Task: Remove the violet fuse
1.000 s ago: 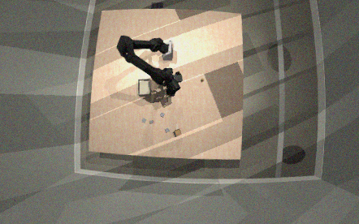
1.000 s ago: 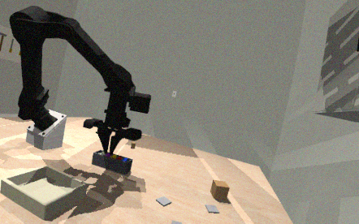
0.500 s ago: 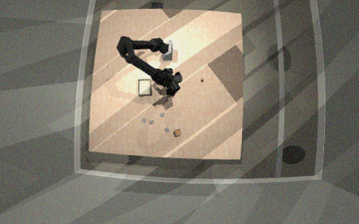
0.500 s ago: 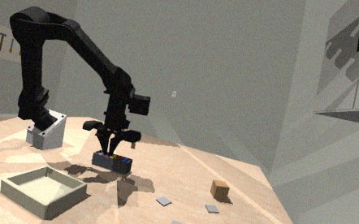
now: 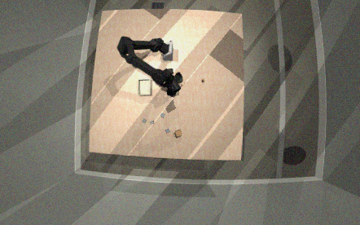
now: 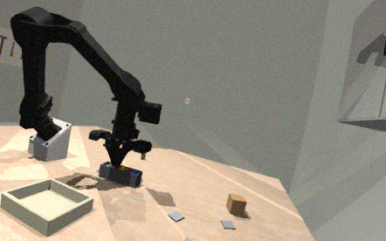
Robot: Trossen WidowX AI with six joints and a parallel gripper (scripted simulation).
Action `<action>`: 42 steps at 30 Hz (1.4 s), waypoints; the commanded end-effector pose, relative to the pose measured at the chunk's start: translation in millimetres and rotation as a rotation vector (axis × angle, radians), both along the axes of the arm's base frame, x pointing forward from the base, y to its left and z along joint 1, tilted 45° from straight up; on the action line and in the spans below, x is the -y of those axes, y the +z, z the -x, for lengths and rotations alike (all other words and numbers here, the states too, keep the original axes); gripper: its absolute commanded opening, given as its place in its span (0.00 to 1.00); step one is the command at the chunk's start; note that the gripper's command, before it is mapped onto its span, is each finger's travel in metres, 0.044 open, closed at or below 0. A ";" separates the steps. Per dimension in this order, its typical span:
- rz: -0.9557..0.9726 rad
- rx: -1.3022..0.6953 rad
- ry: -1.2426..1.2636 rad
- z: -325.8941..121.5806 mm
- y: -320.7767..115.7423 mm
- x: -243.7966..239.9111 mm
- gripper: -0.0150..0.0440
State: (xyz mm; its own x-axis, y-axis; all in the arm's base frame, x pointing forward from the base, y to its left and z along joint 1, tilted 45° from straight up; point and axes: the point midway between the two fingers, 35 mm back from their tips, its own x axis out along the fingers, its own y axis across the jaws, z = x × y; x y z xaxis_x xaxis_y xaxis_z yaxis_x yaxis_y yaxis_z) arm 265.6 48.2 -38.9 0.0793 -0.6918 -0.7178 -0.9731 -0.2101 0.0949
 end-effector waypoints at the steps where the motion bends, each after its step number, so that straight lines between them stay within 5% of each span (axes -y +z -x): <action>1: 0.000 0.000 0.000 0.0 0.5 -0.5 0.25; 42: 0.001 -0.003 0.003 1.0 14.4 -14.9 0.25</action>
State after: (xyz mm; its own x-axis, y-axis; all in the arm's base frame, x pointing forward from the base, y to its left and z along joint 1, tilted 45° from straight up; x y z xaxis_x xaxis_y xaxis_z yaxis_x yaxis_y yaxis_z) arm 264.8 61.3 -26.1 0.0803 -0.6954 -0.7141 -0.9707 -0.2173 0.1025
